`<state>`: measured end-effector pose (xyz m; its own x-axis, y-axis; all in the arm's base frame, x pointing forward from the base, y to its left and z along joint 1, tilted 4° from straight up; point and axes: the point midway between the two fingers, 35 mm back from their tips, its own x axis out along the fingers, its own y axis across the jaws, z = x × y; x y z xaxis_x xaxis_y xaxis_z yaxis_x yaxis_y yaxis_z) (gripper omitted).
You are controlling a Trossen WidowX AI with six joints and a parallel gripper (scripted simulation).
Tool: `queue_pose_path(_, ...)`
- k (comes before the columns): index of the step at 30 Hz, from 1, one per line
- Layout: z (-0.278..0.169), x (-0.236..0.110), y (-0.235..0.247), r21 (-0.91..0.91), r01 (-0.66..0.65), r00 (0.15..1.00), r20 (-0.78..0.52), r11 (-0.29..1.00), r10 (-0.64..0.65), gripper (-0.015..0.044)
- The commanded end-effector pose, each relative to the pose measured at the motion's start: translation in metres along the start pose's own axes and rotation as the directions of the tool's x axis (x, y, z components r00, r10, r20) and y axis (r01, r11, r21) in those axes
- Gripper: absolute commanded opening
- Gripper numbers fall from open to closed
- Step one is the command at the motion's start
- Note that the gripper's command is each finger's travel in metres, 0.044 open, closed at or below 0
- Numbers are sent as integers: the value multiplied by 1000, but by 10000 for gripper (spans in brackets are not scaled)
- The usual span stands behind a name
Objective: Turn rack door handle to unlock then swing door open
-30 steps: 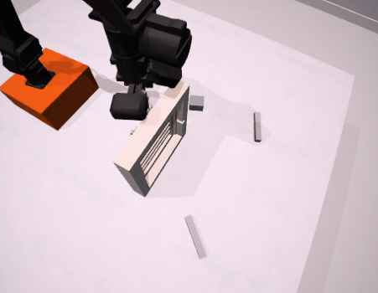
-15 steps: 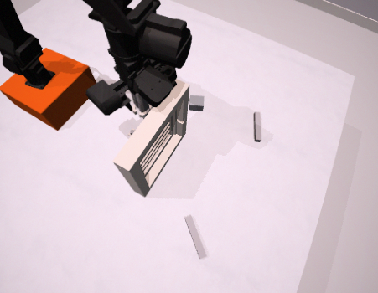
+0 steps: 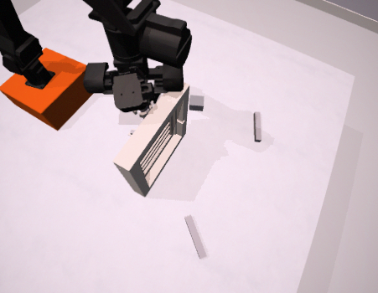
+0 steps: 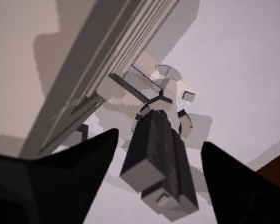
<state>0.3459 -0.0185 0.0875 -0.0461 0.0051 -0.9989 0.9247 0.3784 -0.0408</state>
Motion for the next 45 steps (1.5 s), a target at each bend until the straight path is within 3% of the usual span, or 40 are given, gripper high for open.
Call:
queue_pose_path(1, 1, 1, 0, 205, 2, 1000, 5, 979, -3, 287)
queue_pose_path(12, 1, 1, 0, 658, -1, 1000, 5, 753, -4, 287)
queue_pose_path(18, 1, 1, 0, 664, -1, 1000, 5, 748, -4, 287)
queue_pose_path(25, 1, 1, 0, 664, -1, 1000, 5, 748, -4, 104)
queue_pose_path(38, 1, 1, 0, 664, -1, 1000, 5, 748, -4, 17)
queue_pose_path(45, 1, 1, -2, 625, 0, 1000, 5, 781, -4, 15)
